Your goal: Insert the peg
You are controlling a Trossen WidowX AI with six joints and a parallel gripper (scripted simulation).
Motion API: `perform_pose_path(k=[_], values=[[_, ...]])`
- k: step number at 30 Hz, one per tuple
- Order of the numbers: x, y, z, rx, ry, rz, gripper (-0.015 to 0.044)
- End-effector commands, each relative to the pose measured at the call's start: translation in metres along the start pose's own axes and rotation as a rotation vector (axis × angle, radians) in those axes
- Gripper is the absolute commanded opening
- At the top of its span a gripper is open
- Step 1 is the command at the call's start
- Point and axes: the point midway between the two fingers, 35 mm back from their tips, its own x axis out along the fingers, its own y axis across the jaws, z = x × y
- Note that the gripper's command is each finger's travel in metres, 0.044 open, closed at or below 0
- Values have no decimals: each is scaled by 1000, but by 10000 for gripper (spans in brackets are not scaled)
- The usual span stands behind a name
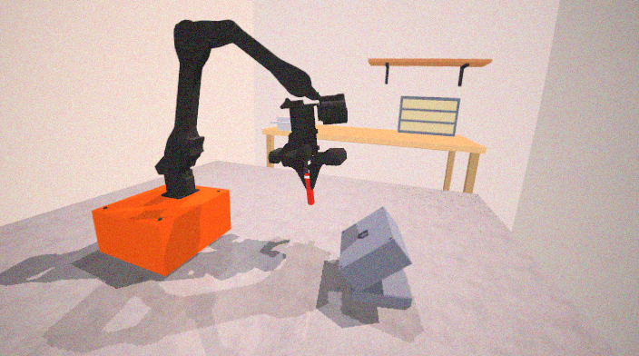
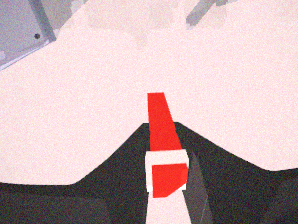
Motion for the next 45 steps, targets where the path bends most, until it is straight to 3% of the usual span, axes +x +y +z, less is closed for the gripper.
perform_pose_path(k=[1, 45], values=[[-2, 1, 1, -33, 13, 12, 0], [-11, 20, 21, -389, 42, 118, 0]])
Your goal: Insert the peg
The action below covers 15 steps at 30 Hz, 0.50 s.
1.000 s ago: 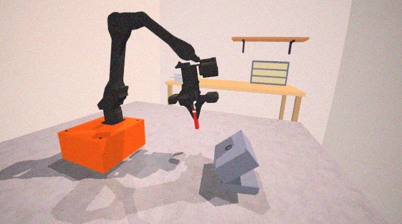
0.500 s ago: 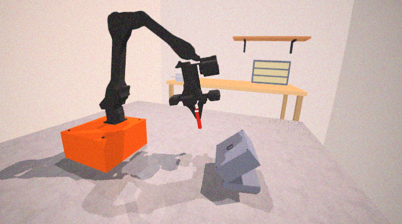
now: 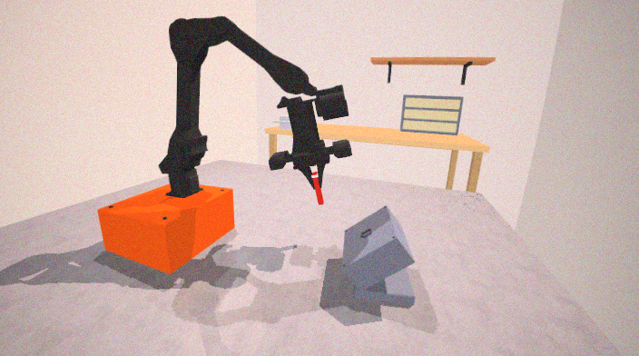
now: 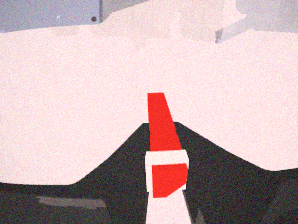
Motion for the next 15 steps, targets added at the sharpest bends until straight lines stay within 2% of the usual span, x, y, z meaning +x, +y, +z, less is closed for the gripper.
perform_pose_path(k=[1, 15], values=[[-2, 1, 2, -33, 6, 16, 0], [-5, 4, 10, -148, 3, 52, 0]])
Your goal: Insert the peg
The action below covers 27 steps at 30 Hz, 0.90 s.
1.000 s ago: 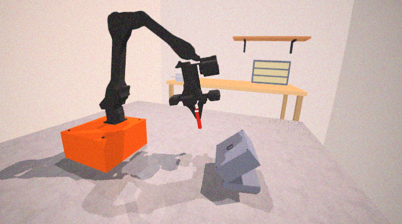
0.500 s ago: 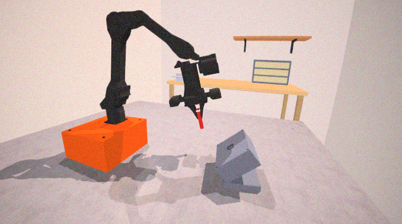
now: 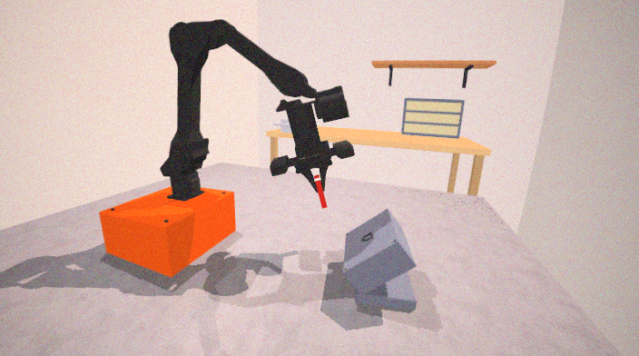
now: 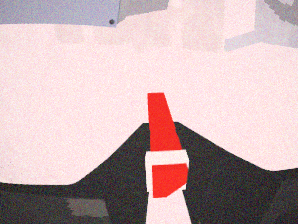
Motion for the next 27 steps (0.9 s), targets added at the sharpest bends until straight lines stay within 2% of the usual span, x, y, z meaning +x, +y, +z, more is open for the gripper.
perform_pose_path(k=[1, 27], values=[[-2, 1, 2, -33, 3, 17, 0], [-8, 4, 18, -248, -19, 79, 0]])
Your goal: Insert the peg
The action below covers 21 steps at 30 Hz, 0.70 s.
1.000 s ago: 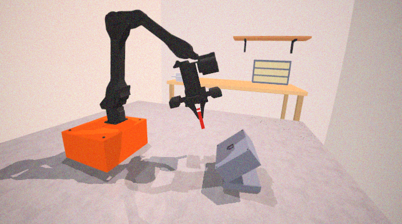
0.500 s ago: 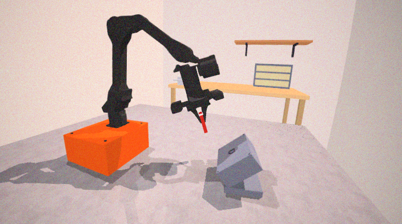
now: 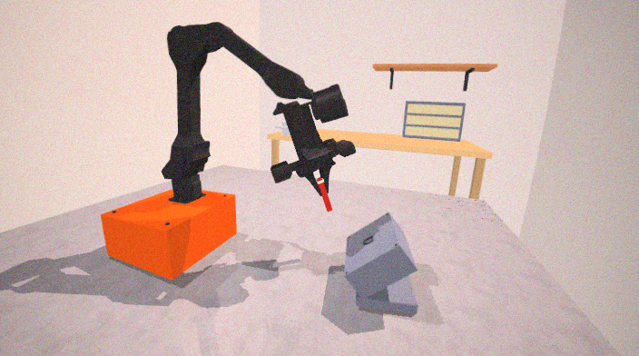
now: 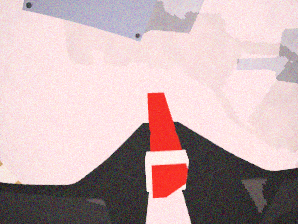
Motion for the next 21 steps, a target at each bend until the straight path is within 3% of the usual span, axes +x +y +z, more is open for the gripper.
perform_pose_path(k=[1, 21], values=[[-3, 1, 2, -34, -2, 17, 0], [-7, 0, 15, -200, -32, 59, 0]])
